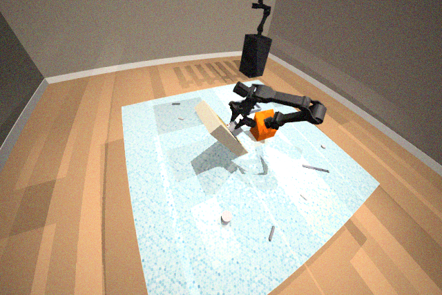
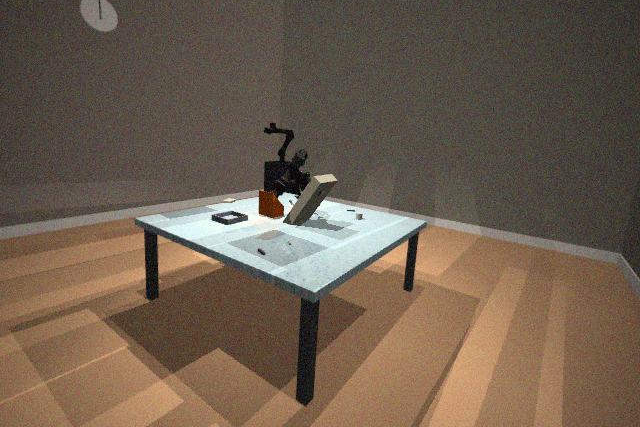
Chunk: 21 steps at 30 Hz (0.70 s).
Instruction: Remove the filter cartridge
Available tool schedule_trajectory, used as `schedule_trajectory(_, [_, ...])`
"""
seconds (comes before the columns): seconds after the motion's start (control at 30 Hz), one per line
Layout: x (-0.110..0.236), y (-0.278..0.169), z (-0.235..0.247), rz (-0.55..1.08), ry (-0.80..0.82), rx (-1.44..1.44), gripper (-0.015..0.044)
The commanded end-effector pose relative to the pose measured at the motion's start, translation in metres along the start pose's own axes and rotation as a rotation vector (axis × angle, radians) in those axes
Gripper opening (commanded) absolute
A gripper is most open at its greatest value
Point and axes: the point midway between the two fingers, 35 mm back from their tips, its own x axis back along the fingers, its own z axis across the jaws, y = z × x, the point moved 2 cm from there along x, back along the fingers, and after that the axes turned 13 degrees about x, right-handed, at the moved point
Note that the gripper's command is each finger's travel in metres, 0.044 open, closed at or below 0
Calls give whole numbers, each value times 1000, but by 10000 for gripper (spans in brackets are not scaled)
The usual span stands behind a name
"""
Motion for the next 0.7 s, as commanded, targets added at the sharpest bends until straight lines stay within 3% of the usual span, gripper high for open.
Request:
schedule_trajectory(0.0, [6, 13, -3, -6, -6, 13, 0])
schedule_trajectory(0.2, [13, 21, -6, -5, -8, 12, 0])
schedule_trajectory(0.67, [87, 23, -9, 0, -12, 9, 0])
